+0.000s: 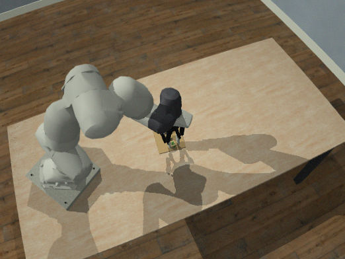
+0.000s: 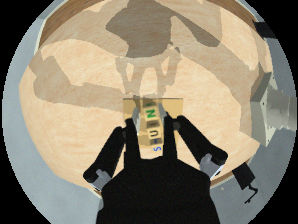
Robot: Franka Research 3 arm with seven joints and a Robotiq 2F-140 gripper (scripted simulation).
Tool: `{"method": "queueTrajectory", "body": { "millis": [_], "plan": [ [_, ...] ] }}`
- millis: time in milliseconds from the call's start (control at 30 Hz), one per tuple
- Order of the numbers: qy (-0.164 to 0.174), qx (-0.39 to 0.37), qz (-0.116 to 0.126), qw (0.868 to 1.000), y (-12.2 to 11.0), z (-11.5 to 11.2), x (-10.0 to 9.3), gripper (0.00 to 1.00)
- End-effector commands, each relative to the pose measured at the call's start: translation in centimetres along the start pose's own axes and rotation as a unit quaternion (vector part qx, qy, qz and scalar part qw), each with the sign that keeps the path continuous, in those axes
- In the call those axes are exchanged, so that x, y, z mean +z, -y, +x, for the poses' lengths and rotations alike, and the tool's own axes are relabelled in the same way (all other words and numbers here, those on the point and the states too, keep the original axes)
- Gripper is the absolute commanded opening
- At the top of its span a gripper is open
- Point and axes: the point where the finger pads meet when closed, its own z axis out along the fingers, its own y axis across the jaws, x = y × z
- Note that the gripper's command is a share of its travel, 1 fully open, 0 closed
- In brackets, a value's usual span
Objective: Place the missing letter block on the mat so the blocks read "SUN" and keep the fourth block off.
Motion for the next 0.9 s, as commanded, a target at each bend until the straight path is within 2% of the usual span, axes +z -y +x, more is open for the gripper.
{"method": "queueTrajectory", "body": {
  "millis": [0, 200, 267, 500, 667, 700, 867],
  "plan": [
    [-0.002, 0.0, -0.004, 1.0, -0.2, 0.0, -1.4, 0.28],
    [-0.002, 0.0, -0.004, 1.0, -0.2, 0.0, -4.6, 0.28],
    [-0.002, 0.0, -0.004, 1.0, -0.2, 0.0, -4.6, 0.28],
    [-0.002, 0.0, -0.004, 1.0, -0.2, 0.0, -7.3, 0.28],
    [-0.002, 0.0, -0.004, 1.0, -0.2, 0.0, -7.7, 0.28],
    [-0.002, 0.0, -0.004, 1.0, -0.2, 0.0, -7.7, 1.0],
    [-0.002, 0.0, -0.004, 1.0, -0.2, 0.0, -7.7, 1.0]
  ]
}}
